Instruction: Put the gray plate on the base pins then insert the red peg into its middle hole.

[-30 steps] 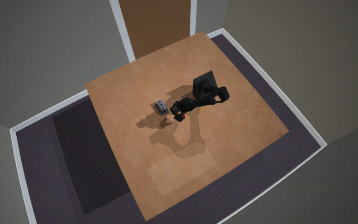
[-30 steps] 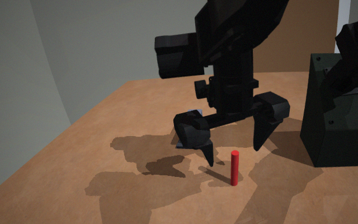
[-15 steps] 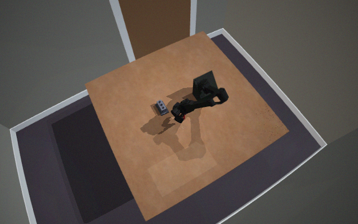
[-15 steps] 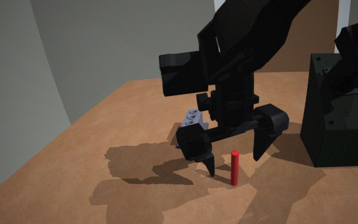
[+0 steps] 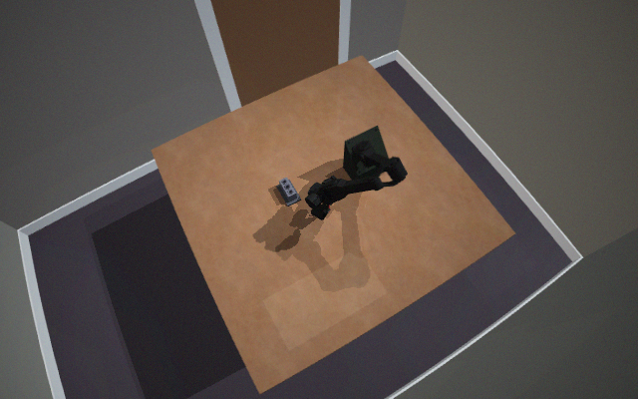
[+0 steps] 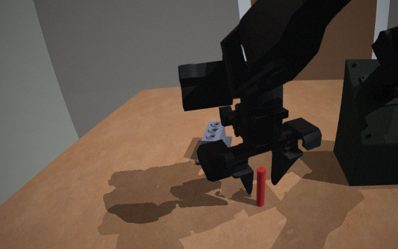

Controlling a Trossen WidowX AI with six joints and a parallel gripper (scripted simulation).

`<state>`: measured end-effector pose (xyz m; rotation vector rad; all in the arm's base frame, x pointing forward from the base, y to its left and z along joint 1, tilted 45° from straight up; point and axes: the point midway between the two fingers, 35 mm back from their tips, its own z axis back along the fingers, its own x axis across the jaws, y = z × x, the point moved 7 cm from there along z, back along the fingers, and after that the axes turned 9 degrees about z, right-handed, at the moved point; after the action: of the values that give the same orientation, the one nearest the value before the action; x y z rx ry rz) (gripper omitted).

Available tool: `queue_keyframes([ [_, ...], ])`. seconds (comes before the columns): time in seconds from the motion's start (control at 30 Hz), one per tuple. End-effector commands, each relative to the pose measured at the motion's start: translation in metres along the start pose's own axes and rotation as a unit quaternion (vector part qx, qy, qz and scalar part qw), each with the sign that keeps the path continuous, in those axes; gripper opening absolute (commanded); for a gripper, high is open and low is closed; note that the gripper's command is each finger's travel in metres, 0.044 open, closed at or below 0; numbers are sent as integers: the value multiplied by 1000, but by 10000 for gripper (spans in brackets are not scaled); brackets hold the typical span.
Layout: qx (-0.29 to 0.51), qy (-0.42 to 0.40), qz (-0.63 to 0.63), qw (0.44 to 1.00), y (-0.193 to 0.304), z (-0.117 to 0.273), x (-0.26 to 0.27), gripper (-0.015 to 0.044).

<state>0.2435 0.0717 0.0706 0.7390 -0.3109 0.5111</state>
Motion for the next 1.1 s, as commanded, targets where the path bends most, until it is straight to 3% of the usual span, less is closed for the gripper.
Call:
queue_keyframes([
  [0.0,-3,0,-1,1000,-1,0,0,72],
  [0.07,-3,0,-1,1000,-1,0,0,20],
  [0.17,-3,0,-1,1000,-1,0,0,0],
  [0.6,-3,1,-1,1000,-1,3,0,0],
  [1.07,-9,5,-1,1000,-8,43,3,0],
])
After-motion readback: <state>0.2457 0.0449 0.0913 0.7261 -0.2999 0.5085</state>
